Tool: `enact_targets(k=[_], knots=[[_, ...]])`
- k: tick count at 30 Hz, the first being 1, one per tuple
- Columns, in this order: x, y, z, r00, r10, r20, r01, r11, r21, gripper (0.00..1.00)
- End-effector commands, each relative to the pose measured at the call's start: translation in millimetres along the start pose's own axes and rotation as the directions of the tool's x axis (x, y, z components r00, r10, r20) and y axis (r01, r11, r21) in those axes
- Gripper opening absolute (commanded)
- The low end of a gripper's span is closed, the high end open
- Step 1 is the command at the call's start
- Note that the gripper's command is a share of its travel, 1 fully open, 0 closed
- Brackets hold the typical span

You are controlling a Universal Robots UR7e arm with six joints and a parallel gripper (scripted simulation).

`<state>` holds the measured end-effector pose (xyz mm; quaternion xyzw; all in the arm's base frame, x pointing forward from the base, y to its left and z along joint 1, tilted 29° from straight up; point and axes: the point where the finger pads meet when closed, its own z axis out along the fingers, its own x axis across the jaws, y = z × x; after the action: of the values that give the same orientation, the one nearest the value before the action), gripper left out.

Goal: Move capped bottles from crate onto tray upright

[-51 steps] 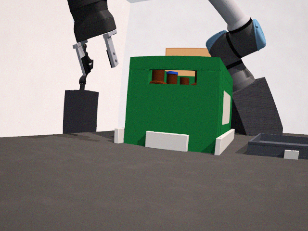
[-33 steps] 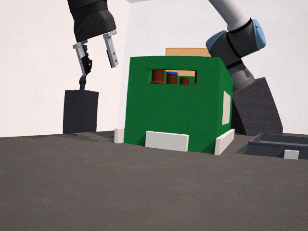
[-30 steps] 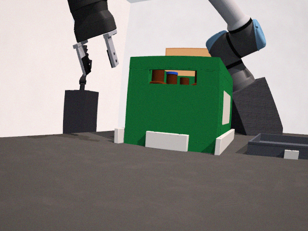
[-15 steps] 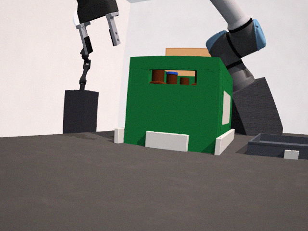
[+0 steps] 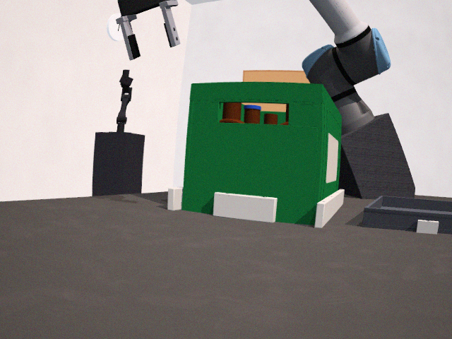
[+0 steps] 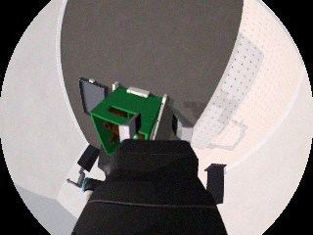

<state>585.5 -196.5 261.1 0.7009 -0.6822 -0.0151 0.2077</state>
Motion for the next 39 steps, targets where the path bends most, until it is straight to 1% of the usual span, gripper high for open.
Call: enact_targets(k=[1, 15, 17, 18, 32, 34, 35, 39], knots=[[-1, 2, -3.8, 1.0, 0.0, -0.001, 0.0, 1.0, 0.002, 1.0], [-12, 22, -44.3, 1.0, 0.0, -0.001, 0.0, 1.0, 0.002, 1.0], [-12, 22, -44.3, 1.0, 0.0, -0.001, 0.0, 1.0, 0.002, 1.0], [-9, 16, -33.1, 1.0, 0.0, -0.001, 0.0, 1.0, 0.001, 1.0], [-19, 35, -70.7, 1.0, 0.0, -0.001, 0.0, 1.0, 0.002, 1.0], [-19, 35, -70.7, 1.0, 0.0, -0.001, 0.0, 1.0, 0.002, 1.0], [-15, 29, -58.4, 1.0, 0.0, 0.0, 0.0, 1.0, 0.001, 1.0], [-17, 31, -61.9, 1.0, 0.0, 0.0, 0.0, 1.0, 0.001, 1.0]])
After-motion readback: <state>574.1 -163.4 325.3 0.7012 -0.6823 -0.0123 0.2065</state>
